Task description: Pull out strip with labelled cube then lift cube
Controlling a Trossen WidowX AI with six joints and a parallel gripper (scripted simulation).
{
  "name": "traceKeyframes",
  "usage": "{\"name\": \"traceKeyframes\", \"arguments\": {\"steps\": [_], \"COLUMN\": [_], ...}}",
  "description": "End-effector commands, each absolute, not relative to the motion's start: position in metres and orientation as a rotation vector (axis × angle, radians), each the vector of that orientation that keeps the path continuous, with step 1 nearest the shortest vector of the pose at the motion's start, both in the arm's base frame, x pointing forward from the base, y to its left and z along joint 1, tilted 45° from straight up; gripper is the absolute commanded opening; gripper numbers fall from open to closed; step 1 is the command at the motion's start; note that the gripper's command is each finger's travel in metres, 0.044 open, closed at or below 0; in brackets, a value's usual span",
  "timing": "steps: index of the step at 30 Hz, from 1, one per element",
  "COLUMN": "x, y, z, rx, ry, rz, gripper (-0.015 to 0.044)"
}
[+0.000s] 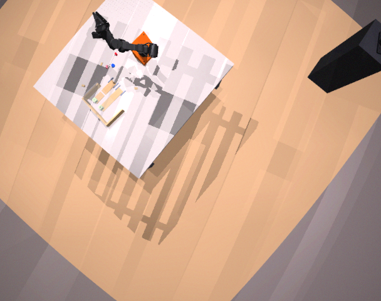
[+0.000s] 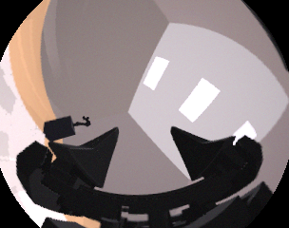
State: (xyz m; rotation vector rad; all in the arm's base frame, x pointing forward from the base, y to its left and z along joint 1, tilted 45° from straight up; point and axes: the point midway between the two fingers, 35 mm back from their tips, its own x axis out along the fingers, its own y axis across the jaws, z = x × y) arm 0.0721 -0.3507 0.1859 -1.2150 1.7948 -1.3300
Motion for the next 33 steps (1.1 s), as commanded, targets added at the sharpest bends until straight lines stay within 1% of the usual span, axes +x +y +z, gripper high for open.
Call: {"name": "traceKeyframes", "arguments": {"steps": [1,3,7,10,14,19,24,33], "x": [0.075,0.094,0.155,0.199,0.244,0.273,0.292,0.300], "y": [-0.351,-0.357,-0.358,-0.344,-0.311,-0.271,-0.225,-0.135], "z": [0.186,0.182,0.165,0.149,0.129,0.116,0.108,0.116], "rx": [-1.220,-1.244,-1.182,-1.023,-0.732,-0.420,-0.080,0.600], "ry": [1.775,1.615,1.177,0.909,0.666,0.527,0.451,0.447], "rz": [-1.327,-1.292,-1.116,-0.937,-0.695,-0.479,-0.263,0.119], "gripper": [0.0400,0.0400,0.0400,0.0400,0.0400,0.0400,0.0400,0.0400]}}
